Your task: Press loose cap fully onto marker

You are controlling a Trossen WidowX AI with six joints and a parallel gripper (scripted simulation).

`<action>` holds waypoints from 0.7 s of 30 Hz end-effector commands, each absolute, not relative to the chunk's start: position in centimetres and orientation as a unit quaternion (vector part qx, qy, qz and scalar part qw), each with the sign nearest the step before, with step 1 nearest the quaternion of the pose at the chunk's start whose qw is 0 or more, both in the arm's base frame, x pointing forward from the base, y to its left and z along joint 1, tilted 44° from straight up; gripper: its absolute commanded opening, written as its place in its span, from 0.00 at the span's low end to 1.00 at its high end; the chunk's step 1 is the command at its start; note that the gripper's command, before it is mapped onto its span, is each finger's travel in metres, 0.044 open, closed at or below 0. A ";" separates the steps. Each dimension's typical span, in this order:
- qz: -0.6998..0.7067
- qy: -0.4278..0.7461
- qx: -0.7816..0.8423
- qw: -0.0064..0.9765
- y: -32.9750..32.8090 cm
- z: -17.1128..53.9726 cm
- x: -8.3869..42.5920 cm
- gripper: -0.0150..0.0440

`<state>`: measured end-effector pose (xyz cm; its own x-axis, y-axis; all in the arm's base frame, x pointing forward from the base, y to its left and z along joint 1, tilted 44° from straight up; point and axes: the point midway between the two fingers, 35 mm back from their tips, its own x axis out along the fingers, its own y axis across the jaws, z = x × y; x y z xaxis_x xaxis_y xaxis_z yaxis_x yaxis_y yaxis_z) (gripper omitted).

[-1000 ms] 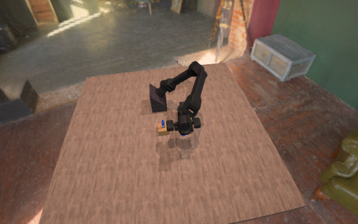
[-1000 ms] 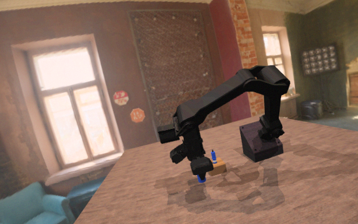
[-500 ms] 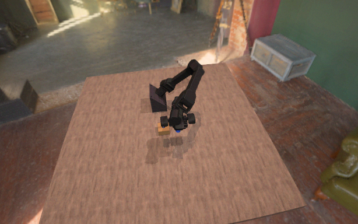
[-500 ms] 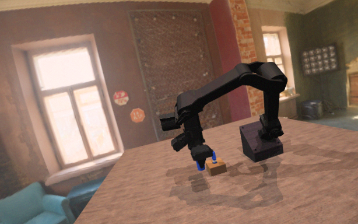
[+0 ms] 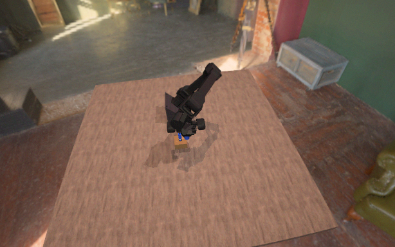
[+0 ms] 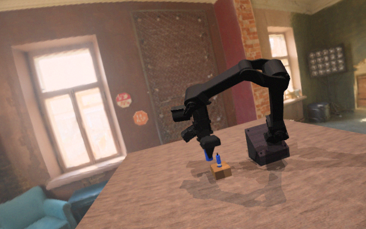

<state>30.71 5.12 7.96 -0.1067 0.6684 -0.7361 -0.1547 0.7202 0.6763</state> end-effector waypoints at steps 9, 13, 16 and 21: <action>0.324 0.672 0.194 0.637 1.4 6.9 28.3 0.25; 0.327 0.672 0.196 0.635 0.4 6.7 27.4 0.25; 0.327 0.672 0.196 0.635 0.3 6.6 27.3 0.25; 0.327 0.671 0.196 0.635 0.6 6.2 27.2 0.25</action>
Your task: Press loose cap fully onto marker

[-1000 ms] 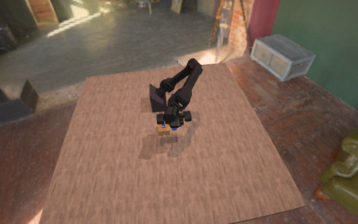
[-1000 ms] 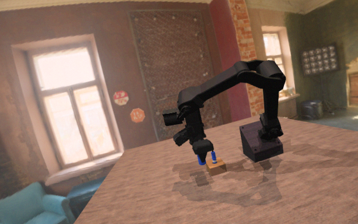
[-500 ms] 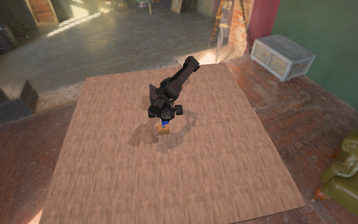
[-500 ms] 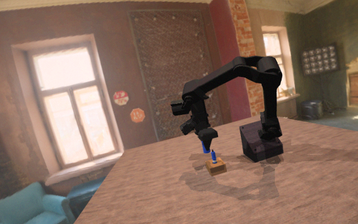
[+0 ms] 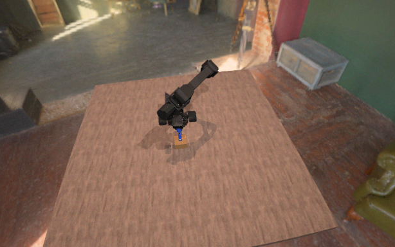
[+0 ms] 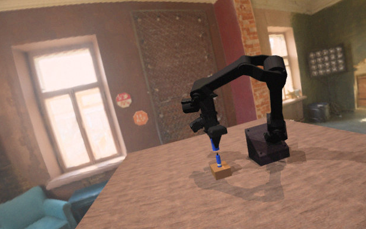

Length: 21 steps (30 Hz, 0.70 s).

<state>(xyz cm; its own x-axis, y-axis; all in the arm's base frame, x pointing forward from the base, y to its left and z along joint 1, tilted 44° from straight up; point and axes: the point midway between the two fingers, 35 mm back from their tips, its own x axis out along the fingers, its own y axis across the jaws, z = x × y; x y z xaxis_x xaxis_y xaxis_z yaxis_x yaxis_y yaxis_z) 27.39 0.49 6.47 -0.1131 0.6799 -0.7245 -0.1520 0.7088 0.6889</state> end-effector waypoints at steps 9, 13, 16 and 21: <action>0.327 0.671 0.196 0.635 1.2 5.5 27.2 0.25; 0.327 0.671 0.196 0.635 1.7 5.0 27.1 0.25; 0.327 0.671 0.196 0.635 2.0 4.7 27.1 0.25; 0.327 0.671 0.196 0.636 2.6 4.1 27.0 0.25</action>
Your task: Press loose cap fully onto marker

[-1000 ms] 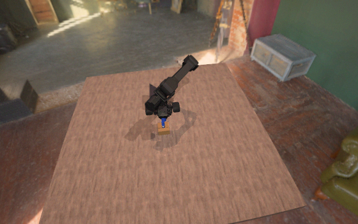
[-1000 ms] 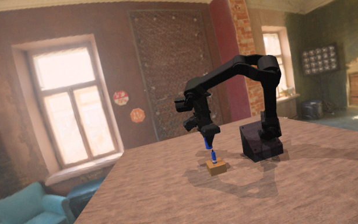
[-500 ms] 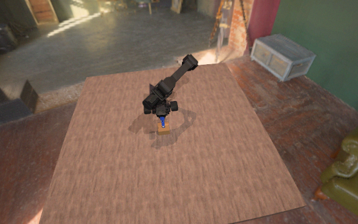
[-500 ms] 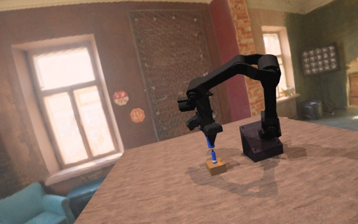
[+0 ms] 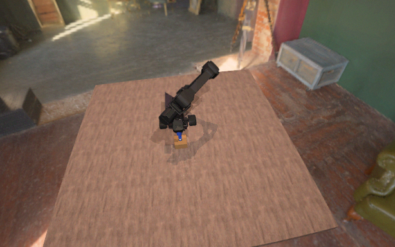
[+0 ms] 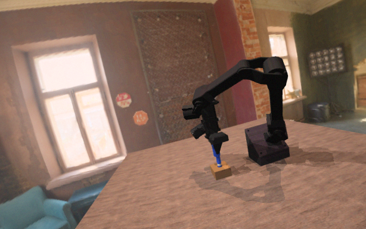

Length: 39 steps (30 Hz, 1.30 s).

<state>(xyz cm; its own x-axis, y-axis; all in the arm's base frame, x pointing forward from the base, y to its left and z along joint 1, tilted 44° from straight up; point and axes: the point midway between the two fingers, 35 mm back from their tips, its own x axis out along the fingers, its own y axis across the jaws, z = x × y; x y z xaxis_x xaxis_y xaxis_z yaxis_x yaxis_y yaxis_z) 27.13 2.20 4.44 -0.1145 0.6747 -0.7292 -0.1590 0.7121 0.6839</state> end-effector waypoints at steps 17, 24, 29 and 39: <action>0.328 0.671 0.196 0.635 4.2 2.4 26.6 0.25; 0.328 0.671 0.194 0.636 4.2 2.4 26.6 0.30; 0.328 0.671 0.194 0.636 4.2 2.4 26.6 0.52; 0.328 0.671 0.194 0.636 4.2 2.4 26.6 0.97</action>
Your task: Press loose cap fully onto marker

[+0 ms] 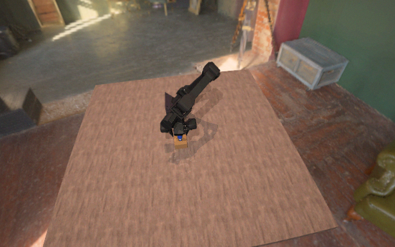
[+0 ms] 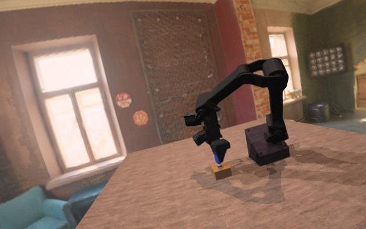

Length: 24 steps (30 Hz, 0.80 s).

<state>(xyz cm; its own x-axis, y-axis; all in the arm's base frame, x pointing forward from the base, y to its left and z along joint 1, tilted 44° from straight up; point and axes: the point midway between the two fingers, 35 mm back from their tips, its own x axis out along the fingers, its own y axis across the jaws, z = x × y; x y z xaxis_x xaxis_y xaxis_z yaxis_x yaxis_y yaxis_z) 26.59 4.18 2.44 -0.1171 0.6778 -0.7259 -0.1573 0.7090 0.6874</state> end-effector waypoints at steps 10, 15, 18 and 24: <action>0.328 0.672 0.193 0.635 -1.0 7.8 27.5 1.00; 0.332 0.669 0.191 0.637 -0.5 7.0 27.4 0.87; 0.332 0.669 0.191 0.637 -0.5 7.0 27.4 0.73; 0.332 0.669 0.191 0.637 -0.5 7.0 27.4 0.47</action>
<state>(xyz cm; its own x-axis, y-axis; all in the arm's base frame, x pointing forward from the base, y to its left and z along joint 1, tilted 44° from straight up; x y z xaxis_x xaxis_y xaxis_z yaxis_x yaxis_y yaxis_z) 27.38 -0.49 7.06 -0.1156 0.6799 -0.7241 -0.1626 0.7062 0.6890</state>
